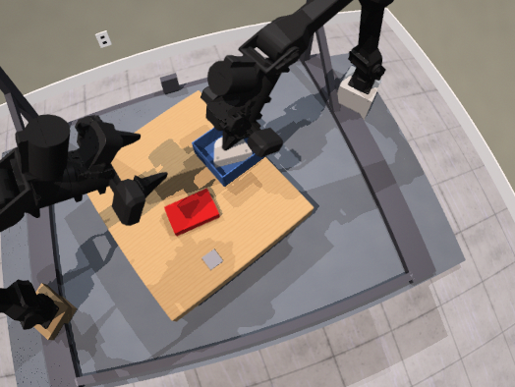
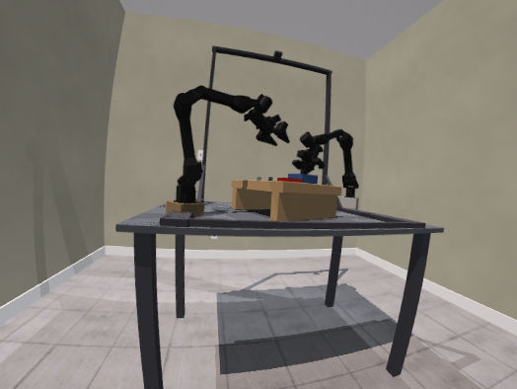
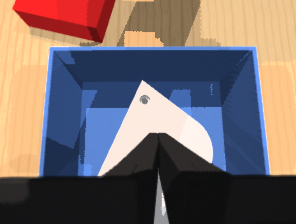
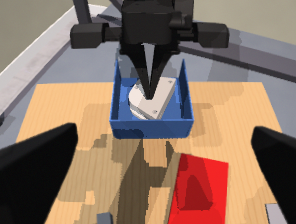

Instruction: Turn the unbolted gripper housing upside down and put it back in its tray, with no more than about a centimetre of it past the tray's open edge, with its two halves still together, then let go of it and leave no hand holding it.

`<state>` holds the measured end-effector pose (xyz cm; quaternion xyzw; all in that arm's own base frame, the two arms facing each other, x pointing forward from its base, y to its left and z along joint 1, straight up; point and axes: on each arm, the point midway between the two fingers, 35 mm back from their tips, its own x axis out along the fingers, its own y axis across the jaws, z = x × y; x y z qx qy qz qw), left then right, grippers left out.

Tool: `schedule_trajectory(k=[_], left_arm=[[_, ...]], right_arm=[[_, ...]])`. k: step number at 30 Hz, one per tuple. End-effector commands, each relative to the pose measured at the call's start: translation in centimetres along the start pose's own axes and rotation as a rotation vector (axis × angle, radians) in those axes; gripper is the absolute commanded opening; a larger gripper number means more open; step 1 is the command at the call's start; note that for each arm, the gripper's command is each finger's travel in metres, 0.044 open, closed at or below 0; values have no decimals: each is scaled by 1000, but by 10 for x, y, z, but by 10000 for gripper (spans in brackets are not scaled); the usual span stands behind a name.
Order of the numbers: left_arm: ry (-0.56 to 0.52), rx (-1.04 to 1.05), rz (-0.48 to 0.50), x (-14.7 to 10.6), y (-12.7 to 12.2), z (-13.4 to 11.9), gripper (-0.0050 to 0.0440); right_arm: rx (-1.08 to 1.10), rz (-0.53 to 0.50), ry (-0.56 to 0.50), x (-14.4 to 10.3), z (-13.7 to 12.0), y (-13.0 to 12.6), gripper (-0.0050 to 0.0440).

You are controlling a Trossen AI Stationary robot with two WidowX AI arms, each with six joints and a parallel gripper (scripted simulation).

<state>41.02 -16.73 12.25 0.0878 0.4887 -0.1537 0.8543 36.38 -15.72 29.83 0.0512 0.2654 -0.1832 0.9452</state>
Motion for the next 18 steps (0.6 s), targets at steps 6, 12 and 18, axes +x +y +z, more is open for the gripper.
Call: schedule_trajectory(k=[6, 12, 18], left_arm=[[-26, -2, 0, -11, 0, 5, 0], [-26, -2, 0, -12, 0, 3, 0], [-26, -2, 0, -12, 0, 1, 0]], right_arm=[[2, -4, -25, -6, 8, -1, 437], [2, -4, -25, -6, 8, -1, 437], [2, -4, -25, -6, 8, -1, 437]])
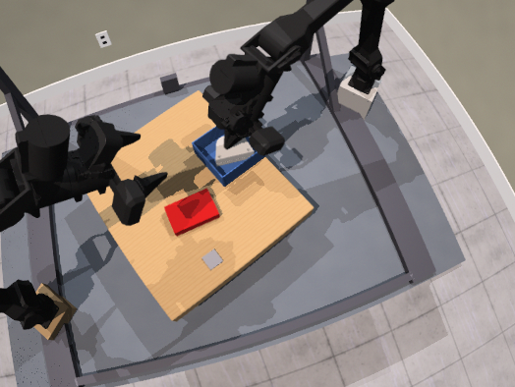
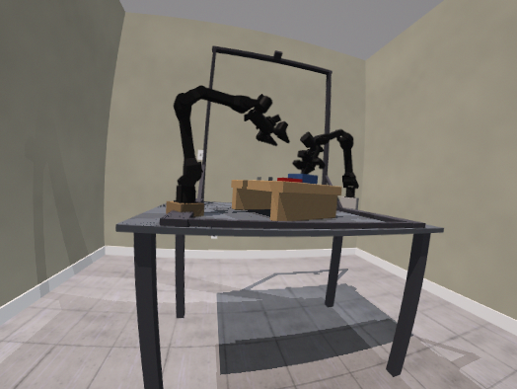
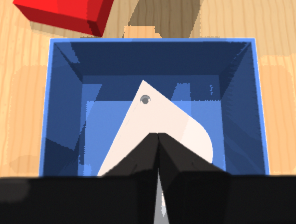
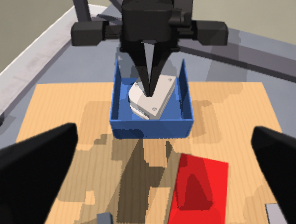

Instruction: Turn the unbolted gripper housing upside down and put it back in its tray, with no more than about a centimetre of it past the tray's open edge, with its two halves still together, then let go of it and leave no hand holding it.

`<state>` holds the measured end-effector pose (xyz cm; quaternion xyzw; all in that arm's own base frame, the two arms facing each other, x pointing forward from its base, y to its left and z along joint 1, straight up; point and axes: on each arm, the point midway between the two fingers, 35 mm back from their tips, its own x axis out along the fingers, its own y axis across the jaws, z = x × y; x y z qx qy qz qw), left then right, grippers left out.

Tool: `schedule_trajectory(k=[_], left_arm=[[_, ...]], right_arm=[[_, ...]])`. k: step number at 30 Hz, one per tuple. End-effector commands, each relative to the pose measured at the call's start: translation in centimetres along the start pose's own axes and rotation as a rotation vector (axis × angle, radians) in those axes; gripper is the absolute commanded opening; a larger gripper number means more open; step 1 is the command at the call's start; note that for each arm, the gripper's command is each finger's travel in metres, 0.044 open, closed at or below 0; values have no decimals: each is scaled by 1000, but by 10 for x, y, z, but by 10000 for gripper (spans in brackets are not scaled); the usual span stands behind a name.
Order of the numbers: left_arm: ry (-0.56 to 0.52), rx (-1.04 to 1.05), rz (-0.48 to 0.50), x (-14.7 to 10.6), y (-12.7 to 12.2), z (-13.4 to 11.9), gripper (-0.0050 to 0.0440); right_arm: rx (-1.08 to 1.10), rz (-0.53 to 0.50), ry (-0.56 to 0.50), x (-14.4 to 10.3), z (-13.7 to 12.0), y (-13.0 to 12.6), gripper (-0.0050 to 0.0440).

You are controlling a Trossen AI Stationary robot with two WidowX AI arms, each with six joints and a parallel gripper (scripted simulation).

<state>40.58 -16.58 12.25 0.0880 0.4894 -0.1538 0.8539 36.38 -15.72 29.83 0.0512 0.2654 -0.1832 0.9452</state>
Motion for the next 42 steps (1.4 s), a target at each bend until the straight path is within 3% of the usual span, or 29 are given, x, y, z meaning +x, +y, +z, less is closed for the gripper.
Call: schedule_trajectory(k=[1, 42], left_arm=[[-27, -3, 0, -10, 0, 4, 0], [-26, -3, 0, -13, 0, -8, 0]], right_arm=[[2, -4, -25, -6, 8, -1, 437], [2, -4, -25, -6, 8, -1, 437]])
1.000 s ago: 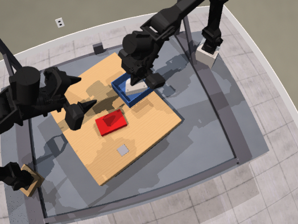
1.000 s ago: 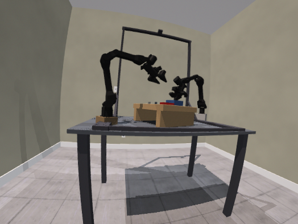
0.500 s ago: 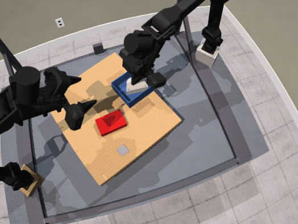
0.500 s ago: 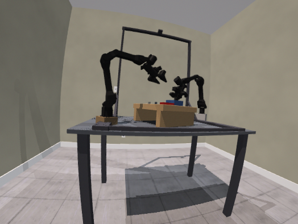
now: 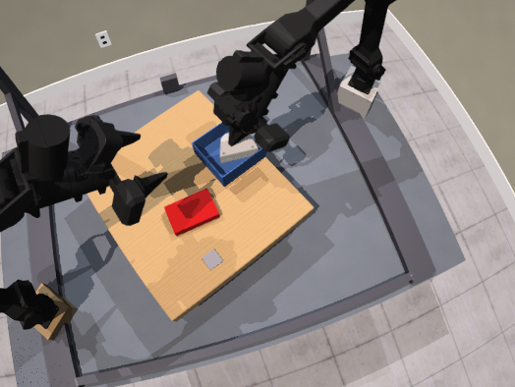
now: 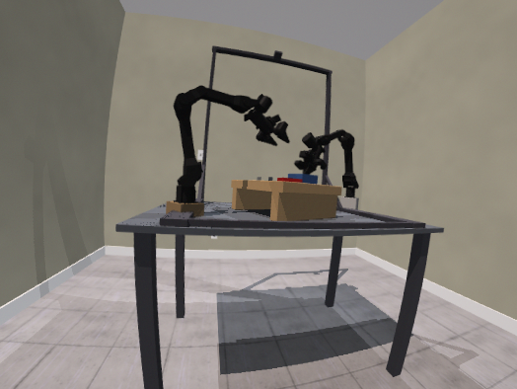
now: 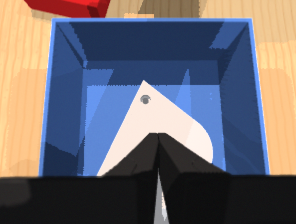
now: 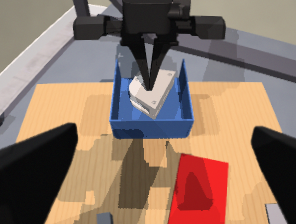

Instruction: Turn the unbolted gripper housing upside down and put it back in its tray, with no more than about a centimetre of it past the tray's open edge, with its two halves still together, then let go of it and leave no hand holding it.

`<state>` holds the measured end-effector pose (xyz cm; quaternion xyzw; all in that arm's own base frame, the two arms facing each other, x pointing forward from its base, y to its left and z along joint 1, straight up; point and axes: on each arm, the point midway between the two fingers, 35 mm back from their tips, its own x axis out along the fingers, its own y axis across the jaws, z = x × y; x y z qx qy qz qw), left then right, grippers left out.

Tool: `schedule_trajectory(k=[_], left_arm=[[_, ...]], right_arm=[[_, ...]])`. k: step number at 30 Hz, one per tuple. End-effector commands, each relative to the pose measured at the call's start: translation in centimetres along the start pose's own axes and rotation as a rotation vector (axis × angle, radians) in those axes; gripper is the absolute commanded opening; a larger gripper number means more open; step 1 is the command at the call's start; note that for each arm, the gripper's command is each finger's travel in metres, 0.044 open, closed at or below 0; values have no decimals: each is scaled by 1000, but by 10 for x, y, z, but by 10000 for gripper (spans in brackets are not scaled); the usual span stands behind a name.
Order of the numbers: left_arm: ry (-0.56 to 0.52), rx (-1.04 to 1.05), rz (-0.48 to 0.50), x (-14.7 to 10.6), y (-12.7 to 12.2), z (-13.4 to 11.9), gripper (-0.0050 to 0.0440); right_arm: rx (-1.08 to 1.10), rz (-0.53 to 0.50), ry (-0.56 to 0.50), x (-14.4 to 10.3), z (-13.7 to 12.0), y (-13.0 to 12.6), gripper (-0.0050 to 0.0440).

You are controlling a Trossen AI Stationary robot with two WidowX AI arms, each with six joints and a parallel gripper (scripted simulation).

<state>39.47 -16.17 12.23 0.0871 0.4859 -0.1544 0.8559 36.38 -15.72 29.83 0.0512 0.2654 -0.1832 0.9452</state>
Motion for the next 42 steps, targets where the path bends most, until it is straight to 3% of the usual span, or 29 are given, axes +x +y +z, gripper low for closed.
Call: schedule_trajectory(k=[1, 42], left_arm=[[-18, -3, 1, -8, 0, 2, 0], [-18, -3, 1, -12, 0, 0, 0]], right_arm=[[2, -4, -25, -6, 8, -1, 437], [2, -4, -25, -6, 8, -1, 437]])
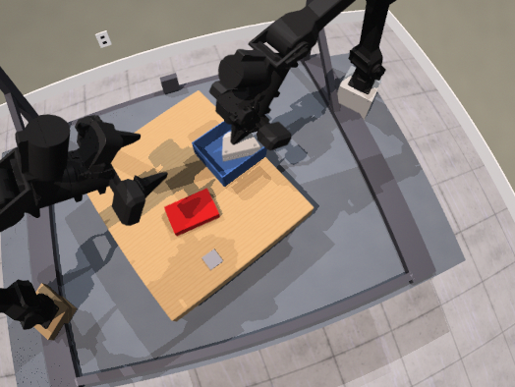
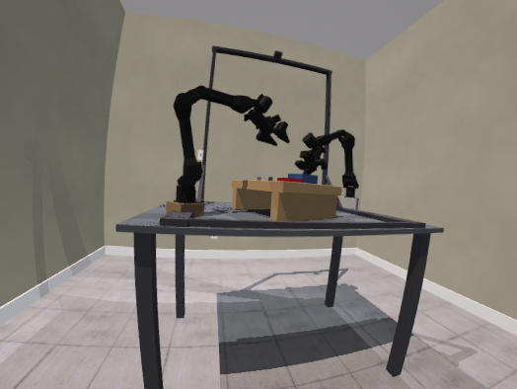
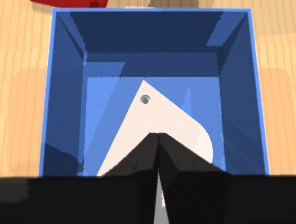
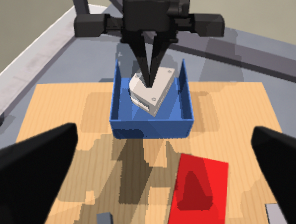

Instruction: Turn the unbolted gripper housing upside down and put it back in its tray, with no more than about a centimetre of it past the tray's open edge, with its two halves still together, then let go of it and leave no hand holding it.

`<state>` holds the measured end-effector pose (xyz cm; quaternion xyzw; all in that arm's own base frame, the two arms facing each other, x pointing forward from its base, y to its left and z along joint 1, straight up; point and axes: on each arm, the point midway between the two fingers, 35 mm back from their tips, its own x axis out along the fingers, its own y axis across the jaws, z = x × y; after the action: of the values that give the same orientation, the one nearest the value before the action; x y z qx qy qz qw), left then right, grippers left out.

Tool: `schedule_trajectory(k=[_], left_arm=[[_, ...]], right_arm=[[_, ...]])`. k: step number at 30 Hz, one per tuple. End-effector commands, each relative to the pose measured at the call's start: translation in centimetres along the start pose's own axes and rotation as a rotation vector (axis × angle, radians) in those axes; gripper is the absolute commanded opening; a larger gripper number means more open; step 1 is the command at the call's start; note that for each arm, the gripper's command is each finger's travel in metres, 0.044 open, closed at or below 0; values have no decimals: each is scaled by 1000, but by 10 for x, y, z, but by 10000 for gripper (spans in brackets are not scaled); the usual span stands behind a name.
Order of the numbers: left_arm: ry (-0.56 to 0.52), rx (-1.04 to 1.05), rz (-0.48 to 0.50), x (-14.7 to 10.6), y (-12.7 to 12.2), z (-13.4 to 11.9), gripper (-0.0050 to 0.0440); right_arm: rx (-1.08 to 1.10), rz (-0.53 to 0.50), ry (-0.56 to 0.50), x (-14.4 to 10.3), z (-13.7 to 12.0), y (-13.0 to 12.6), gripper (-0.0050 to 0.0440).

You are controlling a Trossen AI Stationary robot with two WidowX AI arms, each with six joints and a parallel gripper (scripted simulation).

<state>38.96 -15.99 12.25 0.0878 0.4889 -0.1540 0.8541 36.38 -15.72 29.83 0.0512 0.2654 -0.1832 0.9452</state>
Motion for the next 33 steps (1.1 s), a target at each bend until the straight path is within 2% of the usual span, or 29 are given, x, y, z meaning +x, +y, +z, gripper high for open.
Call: schedule_trajectory(k=[1, 33], left_arm=[[-25, -3, 1, -9, 0, 4, 0], [-24, -3, 1, -12, 0, -6, 0]], right_arm=[[2, -4, -25, -6, 8, -1, 437], [2, -4, -25, -6, 8, -1, 437]])
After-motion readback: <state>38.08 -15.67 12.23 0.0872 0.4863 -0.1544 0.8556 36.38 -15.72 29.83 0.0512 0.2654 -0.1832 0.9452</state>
